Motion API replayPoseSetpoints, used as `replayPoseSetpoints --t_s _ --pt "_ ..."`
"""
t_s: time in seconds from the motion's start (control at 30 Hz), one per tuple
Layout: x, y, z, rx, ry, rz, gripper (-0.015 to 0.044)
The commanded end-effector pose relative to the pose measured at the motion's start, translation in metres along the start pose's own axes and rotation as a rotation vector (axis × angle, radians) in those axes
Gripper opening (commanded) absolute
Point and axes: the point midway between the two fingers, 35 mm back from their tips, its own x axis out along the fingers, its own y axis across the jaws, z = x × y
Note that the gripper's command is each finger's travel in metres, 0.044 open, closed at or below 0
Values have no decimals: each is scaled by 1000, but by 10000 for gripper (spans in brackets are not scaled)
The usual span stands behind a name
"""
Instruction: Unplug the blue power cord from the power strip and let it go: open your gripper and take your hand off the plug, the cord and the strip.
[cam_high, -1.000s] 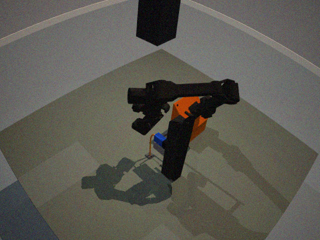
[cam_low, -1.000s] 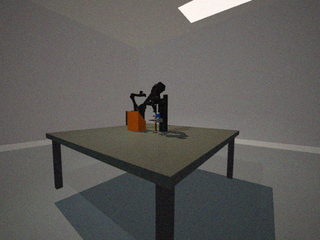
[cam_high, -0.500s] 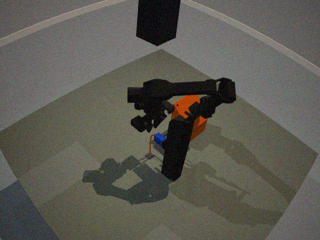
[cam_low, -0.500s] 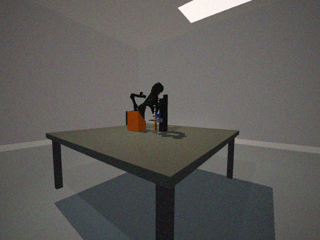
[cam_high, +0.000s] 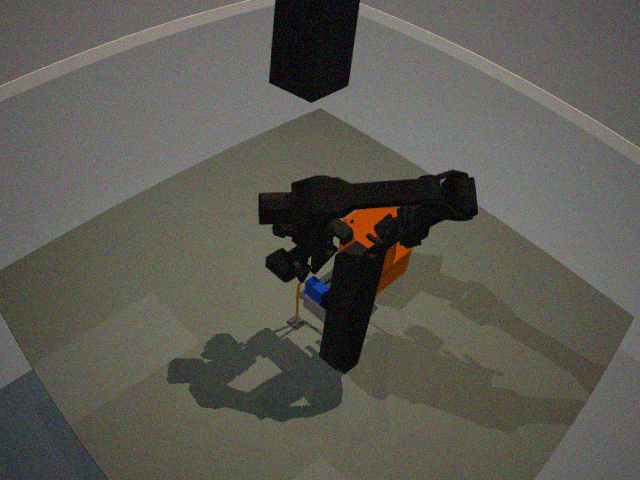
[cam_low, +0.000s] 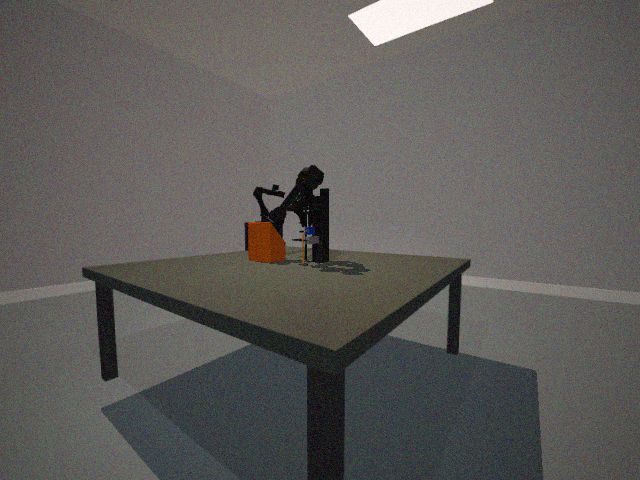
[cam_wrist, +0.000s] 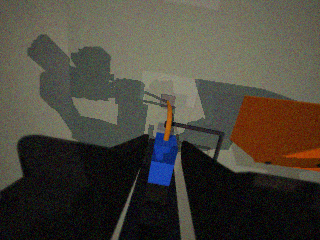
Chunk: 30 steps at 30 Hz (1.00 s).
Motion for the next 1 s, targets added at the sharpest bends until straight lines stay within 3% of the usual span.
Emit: replayPoseSetpoints --t_s 0.0,0.73,0.87,0.97 --pt "0 -1 -8 6 4 0 160" --pt "12 -2 -18 6 6 0 160" --pt "10 -2 -18 1 3 -3 55" --pt "10 -2 -18 1 3 -3 35"
